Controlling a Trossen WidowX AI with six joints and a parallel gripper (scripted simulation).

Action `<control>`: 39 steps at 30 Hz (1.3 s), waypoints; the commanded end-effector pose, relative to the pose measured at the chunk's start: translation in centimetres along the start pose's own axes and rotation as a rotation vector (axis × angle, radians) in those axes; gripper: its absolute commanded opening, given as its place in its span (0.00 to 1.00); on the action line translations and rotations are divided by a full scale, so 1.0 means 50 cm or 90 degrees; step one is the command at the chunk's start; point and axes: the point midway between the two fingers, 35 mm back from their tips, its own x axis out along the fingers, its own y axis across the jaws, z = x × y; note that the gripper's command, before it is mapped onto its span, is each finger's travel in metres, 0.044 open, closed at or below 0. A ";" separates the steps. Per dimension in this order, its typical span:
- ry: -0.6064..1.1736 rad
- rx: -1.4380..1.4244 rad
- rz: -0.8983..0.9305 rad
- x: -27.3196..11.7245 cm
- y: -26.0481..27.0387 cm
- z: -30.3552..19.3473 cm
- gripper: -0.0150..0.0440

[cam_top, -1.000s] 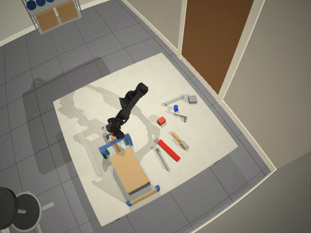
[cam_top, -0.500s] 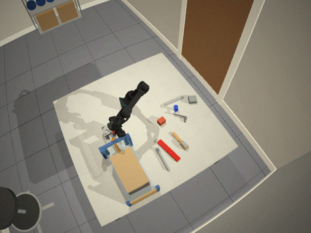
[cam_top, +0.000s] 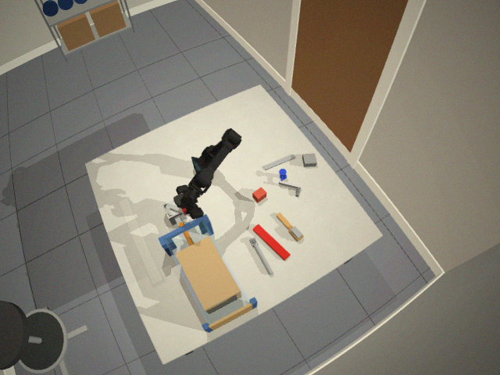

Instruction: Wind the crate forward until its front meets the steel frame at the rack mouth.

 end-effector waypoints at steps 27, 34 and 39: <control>0.016 0.004 -0.010 -0.018 -0.062 -0.049 0.25; 0.016 0.004 -0.011 -0.021 -0.075 -0.055 0.25; 0.016 0.004 -0.011 -0.023 -0.085 -0.058 0.25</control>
